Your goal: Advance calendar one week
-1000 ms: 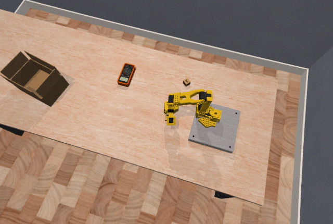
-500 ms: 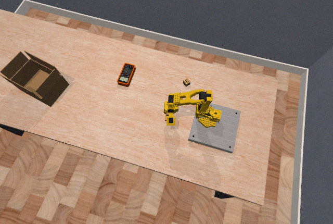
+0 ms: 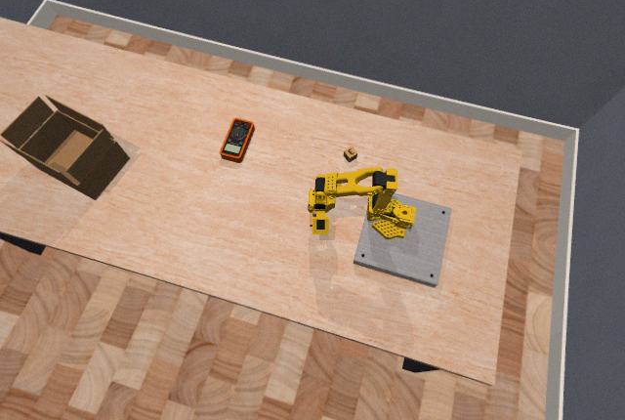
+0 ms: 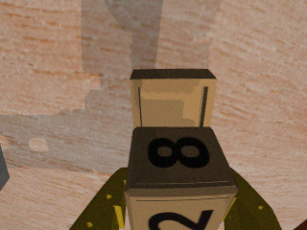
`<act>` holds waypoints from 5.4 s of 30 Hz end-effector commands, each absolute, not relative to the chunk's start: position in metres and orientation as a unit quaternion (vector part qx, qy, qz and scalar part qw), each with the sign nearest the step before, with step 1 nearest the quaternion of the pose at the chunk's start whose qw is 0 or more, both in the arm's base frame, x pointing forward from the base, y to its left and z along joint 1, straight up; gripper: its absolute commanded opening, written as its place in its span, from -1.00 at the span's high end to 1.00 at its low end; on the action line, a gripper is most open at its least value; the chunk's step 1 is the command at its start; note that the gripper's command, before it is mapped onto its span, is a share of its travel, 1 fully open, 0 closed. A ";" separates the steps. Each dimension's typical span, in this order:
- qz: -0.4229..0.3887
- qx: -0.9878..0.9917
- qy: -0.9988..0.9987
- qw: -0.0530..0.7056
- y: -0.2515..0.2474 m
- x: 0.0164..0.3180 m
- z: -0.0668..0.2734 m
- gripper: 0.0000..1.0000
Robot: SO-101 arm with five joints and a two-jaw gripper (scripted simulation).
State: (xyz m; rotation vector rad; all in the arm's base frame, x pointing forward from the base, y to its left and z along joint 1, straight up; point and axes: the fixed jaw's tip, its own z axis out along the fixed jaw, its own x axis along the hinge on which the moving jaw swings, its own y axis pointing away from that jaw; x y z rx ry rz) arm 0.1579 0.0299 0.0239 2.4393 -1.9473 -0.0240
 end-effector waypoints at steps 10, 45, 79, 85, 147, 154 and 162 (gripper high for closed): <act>-0.009 0.667 -0.745 0.008 -0.025 0.179 0.024 1.00; -0.009 0.558 -0.830 0.006 -0.079 0.180 0.021 1.00; -0.003 0.554 -0.832 0.002 -0.083 0.182 0.022 1.00; -0.003 0.554 -0.832 0.002 -0.083 0.182 0.018 1.00; -0.003 0.554 -0.832 0.002 -0.083 0.182 -0.002 1.00; -0.003 0.554 -0.832 0.002 -0.083 0.181 -0.006 1.00; -0.003 0.554 -0.832 0.002 -0.083 0.181 -0.008 1.00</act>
